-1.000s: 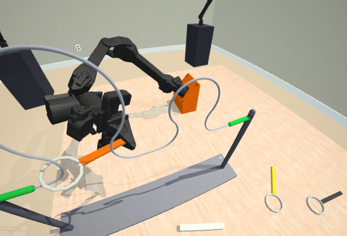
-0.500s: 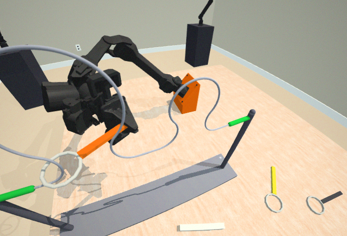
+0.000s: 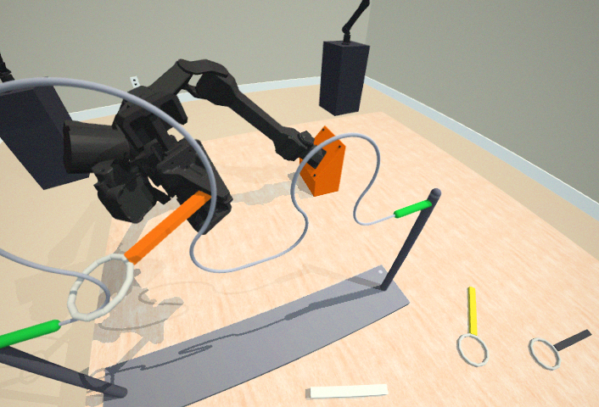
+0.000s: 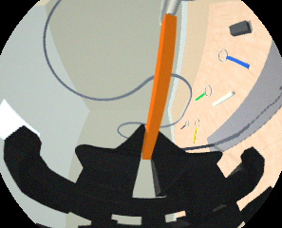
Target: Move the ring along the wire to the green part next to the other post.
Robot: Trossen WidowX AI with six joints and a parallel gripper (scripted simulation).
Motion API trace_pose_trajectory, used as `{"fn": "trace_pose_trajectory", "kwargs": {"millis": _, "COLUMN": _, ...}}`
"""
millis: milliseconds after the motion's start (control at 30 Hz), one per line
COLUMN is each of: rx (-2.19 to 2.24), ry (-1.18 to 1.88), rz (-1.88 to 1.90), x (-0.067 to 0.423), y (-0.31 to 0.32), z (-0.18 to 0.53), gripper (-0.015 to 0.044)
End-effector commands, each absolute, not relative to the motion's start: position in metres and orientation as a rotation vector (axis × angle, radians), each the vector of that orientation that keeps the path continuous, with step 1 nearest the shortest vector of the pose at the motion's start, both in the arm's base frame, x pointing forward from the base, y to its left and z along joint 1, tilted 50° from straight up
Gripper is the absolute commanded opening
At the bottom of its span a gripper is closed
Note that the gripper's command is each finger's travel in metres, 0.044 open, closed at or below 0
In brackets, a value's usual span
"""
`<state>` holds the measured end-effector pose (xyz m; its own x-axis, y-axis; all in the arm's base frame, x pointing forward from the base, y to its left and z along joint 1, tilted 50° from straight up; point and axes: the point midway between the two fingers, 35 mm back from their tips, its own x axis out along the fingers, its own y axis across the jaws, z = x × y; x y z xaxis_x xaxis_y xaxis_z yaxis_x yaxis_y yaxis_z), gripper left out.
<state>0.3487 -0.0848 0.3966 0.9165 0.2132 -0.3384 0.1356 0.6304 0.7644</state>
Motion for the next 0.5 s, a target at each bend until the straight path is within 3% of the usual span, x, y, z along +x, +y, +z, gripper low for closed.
{"fn": "trace_pose_trajectory", "kwargs": {"millis": 0, "rx": 0.95, "ry": 0.411, "rz": 0.074, "x": 0.35, "y": -0.077, "z": 0.407, "gripper": -0.015}}
{"fn": "trace_pose_trajectory", "kwargs": {"millis": 467, "rx": 1.134, "ry": 0.377, "rz": 0.121, "x": 0.353, "y": -0.061, "z": 0.433, "gripper": -0.015}}
